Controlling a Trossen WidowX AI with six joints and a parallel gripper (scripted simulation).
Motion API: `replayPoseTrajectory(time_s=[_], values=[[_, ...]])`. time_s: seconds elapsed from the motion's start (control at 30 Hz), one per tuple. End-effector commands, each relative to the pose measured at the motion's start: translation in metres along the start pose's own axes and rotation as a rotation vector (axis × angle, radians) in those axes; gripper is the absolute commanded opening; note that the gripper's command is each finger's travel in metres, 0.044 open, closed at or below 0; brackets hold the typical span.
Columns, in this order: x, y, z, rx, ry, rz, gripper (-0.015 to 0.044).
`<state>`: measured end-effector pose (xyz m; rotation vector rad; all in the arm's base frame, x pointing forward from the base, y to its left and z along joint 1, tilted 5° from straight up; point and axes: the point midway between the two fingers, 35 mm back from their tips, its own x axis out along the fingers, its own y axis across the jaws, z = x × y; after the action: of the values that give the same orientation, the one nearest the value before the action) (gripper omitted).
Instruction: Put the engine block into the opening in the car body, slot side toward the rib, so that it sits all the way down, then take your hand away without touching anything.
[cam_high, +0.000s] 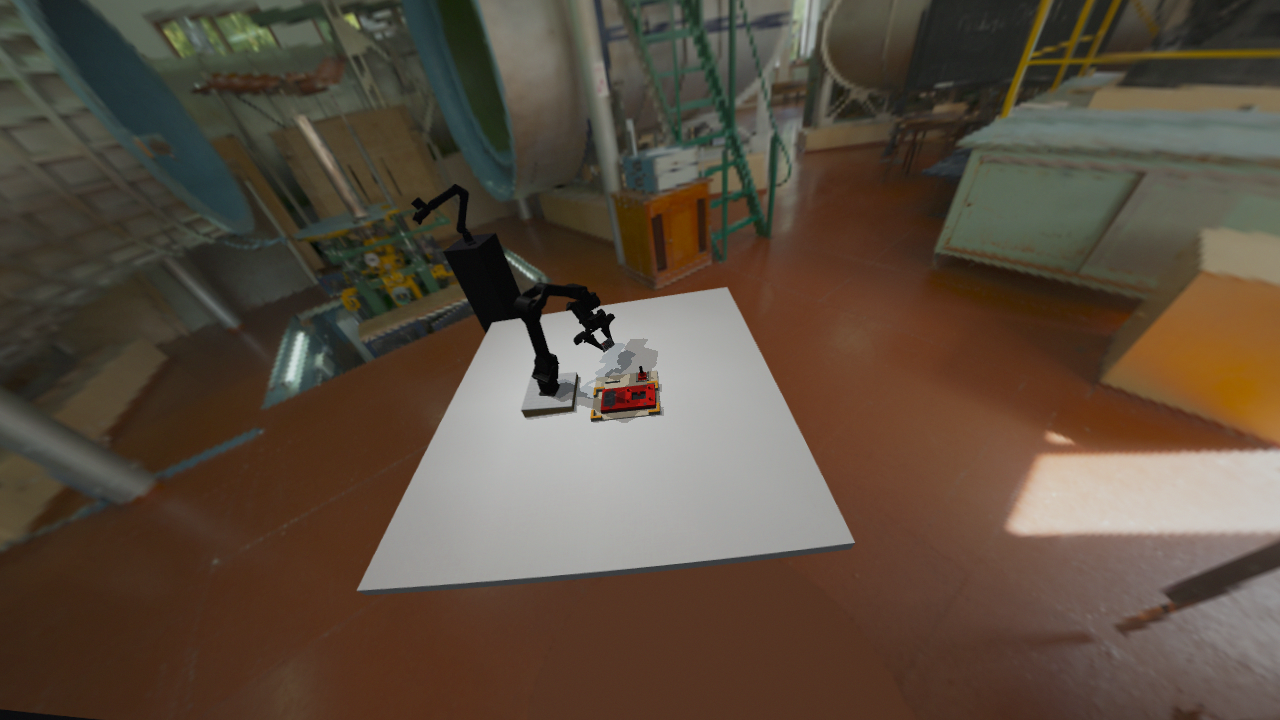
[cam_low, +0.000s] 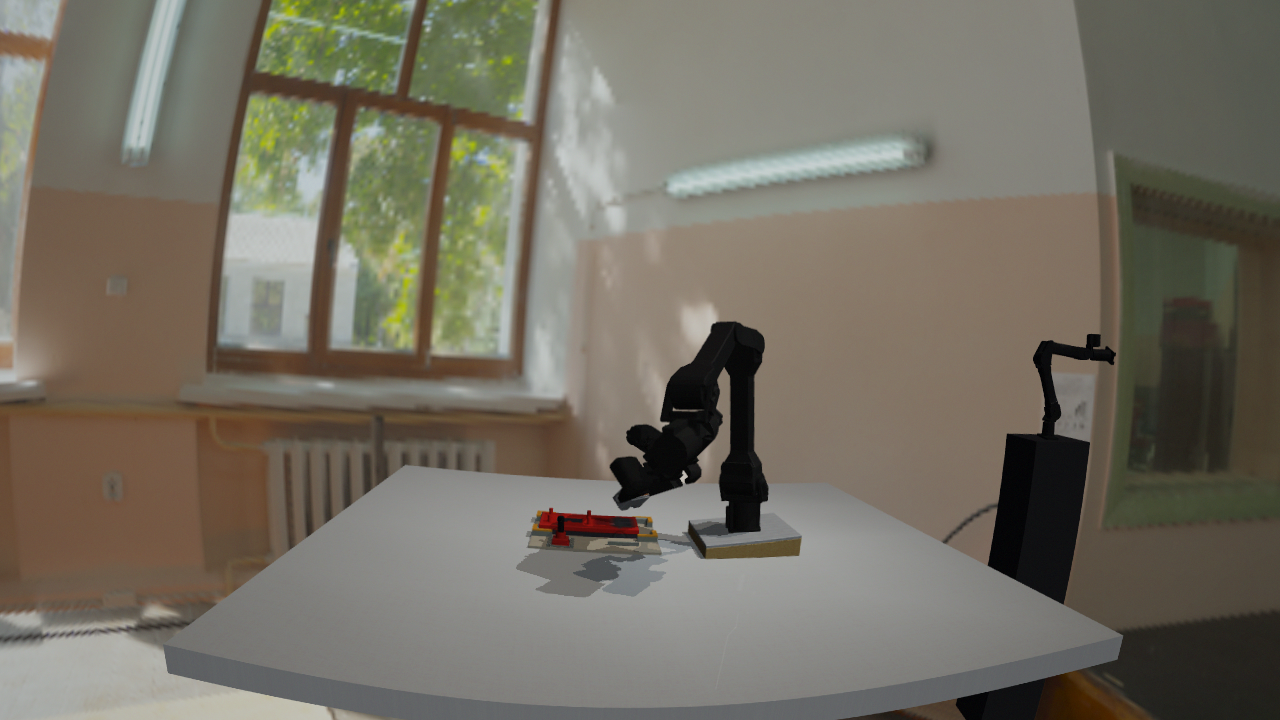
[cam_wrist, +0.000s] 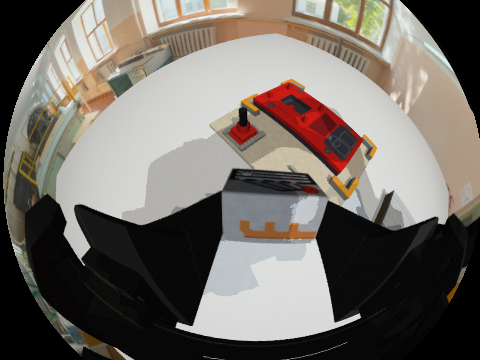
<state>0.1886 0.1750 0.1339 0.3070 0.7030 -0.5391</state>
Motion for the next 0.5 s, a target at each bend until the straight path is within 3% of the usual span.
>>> replayPoseTrajectory(time_s=[0.0,0.47], values=[[0.004,-0.001,-0.008,-0.006,-0.079,0.000,0.0000],[0.027,-0.001,-0.031,-0.006,-0.101,0.003,0.0000]])
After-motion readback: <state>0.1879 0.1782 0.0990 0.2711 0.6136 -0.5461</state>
